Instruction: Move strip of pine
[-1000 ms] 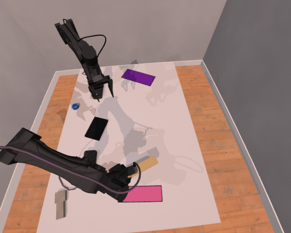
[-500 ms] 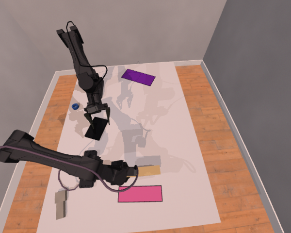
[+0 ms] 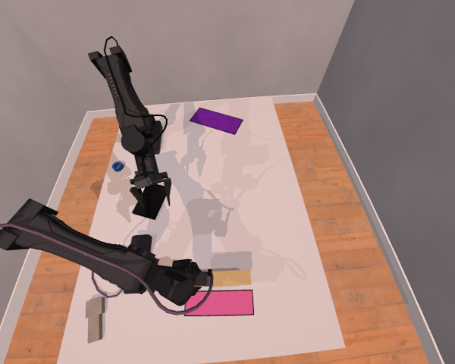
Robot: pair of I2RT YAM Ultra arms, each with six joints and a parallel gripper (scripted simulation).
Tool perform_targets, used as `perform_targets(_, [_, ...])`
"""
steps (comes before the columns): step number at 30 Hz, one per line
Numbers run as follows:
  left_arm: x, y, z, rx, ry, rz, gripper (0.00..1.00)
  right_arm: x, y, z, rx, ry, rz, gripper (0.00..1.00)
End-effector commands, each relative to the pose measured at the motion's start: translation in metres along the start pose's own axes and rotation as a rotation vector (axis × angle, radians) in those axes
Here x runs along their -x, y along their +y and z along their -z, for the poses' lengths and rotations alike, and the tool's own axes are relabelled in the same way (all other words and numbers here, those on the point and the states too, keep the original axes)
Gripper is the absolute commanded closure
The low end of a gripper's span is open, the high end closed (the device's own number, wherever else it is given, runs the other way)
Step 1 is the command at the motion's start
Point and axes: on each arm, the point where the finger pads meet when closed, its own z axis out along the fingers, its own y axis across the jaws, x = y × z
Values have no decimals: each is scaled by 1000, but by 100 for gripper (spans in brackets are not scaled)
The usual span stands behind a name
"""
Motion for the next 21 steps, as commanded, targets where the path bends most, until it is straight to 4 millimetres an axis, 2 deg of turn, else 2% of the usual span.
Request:
perform_targets(1, [13,-3,-1,-1,-31,-3,28,13,-20,1,20,-61,67,61])
perform_targets(6, [13,-3,-1,-1,-31,-3,28,6,-49,0,4,-55,41,61])
perform_targets(8, [13,-3,-1,-1,-31,-3,28,6,-49,0,4,-55,41,61])
perform_targets(12, [13,-3,-1,-1,-31,-3,28,0,-67,0,-6,-48,17,61])
perform_targets(17, [13,-3,-1,-1,-31,-3,28,-4,-77,0,-20,-35,-19,61])
perform_targets(21, [13,-3,-1,-1,-31,-3,28,-4,-77,0,-20,-35,-20,61])
